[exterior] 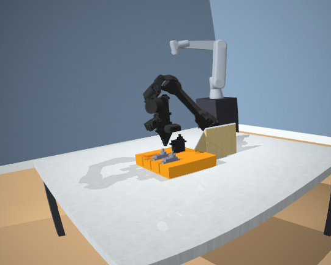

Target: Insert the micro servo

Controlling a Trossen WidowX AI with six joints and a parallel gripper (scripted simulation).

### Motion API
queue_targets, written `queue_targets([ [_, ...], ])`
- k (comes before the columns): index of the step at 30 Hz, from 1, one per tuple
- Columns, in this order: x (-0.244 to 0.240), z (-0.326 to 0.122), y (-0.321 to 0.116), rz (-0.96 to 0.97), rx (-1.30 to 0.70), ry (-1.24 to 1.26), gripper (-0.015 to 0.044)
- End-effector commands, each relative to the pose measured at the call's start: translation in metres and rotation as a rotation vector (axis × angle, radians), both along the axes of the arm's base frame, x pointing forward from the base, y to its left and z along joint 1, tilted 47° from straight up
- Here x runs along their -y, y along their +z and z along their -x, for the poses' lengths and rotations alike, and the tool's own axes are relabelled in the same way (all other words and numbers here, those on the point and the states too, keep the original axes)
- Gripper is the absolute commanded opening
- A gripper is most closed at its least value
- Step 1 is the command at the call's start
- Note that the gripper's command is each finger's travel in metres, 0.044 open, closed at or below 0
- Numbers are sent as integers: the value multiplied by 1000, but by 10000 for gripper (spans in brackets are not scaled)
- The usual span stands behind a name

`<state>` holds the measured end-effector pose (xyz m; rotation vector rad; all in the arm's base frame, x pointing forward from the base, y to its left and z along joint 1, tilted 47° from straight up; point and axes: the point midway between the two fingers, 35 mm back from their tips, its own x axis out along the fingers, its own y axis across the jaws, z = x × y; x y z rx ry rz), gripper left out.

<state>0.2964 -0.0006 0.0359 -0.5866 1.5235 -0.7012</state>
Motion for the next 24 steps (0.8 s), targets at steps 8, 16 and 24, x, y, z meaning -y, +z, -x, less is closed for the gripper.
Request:
queue_targets([
  [8, -34, 56, 42, -5, -21, 12, 263],
  [16, -25, 56, 33, -5, -21, 12, 440],
  [24, -14, 58, 23, -4, -21, 12, 440],
])
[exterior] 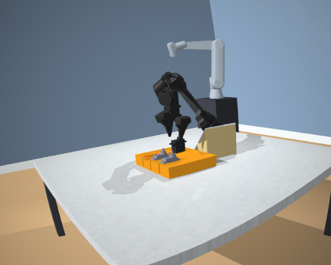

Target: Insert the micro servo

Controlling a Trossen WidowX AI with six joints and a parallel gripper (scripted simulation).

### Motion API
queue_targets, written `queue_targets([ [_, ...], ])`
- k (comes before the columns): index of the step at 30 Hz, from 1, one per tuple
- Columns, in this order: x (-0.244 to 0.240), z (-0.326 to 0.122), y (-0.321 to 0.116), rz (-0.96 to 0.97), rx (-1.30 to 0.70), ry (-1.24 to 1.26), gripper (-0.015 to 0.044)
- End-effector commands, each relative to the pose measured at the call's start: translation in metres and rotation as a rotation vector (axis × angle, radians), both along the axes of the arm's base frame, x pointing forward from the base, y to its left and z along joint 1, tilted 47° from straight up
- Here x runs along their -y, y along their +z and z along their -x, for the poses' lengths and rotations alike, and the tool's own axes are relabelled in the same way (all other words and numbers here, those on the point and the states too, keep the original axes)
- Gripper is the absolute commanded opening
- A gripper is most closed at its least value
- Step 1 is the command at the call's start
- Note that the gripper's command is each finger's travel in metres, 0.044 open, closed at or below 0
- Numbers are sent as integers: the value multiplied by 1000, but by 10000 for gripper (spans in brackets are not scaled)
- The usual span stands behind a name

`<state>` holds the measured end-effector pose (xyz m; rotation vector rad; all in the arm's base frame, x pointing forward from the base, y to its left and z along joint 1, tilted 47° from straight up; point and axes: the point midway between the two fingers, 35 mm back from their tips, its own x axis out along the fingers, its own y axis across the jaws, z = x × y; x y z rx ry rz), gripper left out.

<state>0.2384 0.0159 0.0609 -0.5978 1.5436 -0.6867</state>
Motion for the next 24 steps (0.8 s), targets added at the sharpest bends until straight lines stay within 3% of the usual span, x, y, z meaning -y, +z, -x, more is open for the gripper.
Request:
queue_targets([
  [1, 4, 0, -3, 1, 3, 5, 440],
  [13, 16, 1, -14, 1, 3, 5, 440],
  [24, 16, 1, -14, 1, 3, 5, 151],
])
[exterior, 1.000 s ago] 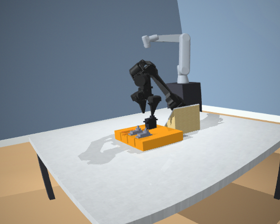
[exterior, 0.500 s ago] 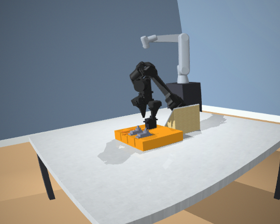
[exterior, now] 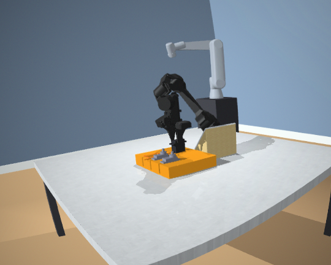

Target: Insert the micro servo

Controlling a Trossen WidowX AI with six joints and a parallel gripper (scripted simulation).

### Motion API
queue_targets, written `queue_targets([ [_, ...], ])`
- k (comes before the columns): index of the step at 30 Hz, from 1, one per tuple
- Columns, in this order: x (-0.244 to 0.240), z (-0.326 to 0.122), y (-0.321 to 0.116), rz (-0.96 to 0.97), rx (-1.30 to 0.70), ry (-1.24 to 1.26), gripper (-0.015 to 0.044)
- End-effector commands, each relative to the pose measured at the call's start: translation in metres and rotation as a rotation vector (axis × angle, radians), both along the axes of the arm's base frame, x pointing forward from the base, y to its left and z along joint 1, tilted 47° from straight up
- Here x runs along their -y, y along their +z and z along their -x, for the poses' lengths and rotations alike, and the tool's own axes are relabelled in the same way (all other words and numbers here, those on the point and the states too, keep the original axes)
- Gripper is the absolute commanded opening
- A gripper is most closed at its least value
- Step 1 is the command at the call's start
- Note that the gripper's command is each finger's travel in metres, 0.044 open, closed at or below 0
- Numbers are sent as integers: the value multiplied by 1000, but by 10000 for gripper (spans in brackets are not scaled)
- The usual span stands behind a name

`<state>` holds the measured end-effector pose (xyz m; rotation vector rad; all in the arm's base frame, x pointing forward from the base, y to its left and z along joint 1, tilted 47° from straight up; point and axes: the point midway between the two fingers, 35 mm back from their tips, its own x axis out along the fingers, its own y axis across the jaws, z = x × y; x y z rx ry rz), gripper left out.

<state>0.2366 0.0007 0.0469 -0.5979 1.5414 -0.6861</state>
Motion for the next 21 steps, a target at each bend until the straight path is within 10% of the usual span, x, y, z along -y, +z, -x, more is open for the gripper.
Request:
queue_targets([
  [1, 0, 0, 0, 2, 1, 4, 125],
  [10, -3, -1, 3, 1, 1, 4, 6],
  [21, -20, -2, 23, 1, 0, 4, 0],
])
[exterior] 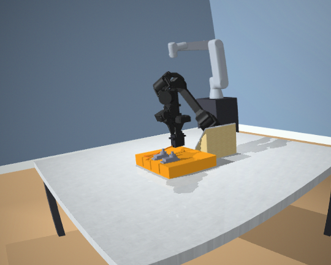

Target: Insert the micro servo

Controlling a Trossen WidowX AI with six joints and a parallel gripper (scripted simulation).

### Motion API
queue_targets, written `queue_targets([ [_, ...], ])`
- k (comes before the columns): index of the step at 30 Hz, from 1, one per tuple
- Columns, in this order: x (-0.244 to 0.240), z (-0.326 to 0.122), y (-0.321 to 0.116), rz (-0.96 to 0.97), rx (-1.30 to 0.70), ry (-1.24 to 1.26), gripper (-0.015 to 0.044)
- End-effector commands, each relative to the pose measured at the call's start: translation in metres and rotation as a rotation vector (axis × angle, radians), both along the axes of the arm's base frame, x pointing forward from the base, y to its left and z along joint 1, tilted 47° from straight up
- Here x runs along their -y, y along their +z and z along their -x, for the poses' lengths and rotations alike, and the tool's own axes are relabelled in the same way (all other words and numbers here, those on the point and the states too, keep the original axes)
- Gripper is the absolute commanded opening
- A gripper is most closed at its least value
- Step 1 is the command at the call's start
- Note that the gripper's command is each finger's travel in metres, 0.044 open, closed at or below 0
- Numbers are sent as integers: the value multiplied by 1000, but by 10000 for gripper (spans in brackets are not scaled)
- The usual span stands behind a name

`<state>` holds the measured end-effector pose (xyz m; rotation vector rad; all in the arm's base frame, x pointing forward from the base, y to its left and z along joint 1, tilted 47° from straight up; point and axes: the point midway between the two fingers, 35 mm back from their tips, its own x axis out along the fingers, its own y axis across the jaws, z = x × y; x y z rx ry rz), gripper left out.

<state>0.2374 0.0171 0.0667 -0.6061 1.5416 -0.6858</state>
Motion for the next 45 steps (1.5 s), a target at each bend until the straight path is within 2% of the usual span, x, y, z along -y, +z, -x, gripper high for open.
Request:
queue_targets([
  [1, -3, -1, 3, -4, 4, -1, 0],
  [12, -5, -7, 0, -4, 4, -1, 0],
  [22, 22, -5, 29, -3, 3, -1, 0],
  [27, 23, -7, 29, -2, 4, -1, 0],
  [45, 28, -71, 29, -3, 7, -1, 0],
])
